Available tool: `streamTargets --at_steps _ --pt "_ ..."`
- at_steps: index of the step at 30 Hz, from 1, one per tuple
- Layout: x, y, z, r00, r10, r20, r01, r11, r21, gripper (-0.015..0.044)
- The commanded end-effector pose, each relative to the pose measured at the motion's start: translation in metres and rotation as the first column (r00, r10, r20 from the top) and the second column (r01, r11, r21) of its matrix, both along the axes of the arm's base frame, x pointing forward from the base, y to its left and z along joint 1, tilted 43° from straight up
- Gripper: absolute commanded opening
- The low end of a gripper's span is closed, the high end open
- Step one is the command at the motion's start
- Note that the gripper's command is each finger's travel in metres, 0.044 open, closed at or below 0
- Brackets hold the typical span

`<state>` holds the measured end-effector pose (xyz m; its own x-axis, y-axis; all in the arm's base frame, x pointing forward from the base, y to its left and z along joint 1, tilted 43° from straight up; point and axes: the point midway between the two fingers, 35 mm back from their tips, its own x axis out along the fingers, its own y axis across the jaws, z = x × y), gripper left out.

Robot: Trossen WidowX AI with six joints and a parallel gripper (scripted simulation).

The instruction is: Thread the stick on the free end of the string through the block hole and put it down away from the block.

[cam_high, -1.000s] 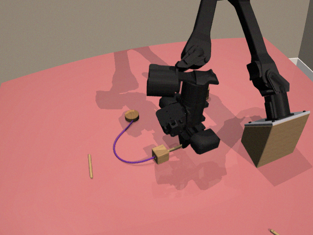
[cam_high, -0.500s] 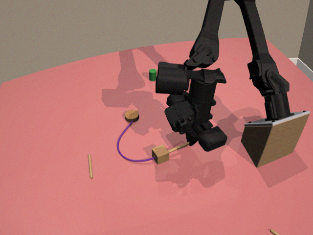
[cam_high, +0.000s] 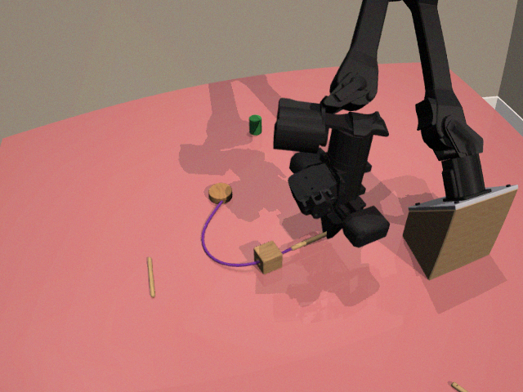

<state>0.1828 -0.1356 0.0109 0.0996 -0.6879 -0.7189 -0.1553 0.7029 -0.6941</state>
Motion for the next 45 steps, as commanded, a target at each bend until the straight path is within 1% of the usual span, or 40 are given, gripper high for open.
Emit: streamTargets --at_steps 1,14,25,33,40,45 --pt "-0.004 0.000 0.001 1.000 0.004 0.001 -0.004 1.000 0.002 0.0000" --pt "-0.016 0.000 0.003 1.000 0.003 0.003 -0.003 1.000 -0.002 0.0000" --pt "-0.030 -0.012 -0.005 1.000 -0.001 0.001 0.001 1.000 0.023 0.0000" --pt "-0.026 -0.005 0.000 1.000 -0.006 -0.001 0.006 1.000 0.022 0.0210" --pt "-0.025 0.041 0.050 1.000 -0.006 -0.002 0.006 1.000 0.017 0.0210" --pt "-0.026 0.044 0.056 1.000 -0.005 -0.001 0.005 1.000 0.012 0.0210"
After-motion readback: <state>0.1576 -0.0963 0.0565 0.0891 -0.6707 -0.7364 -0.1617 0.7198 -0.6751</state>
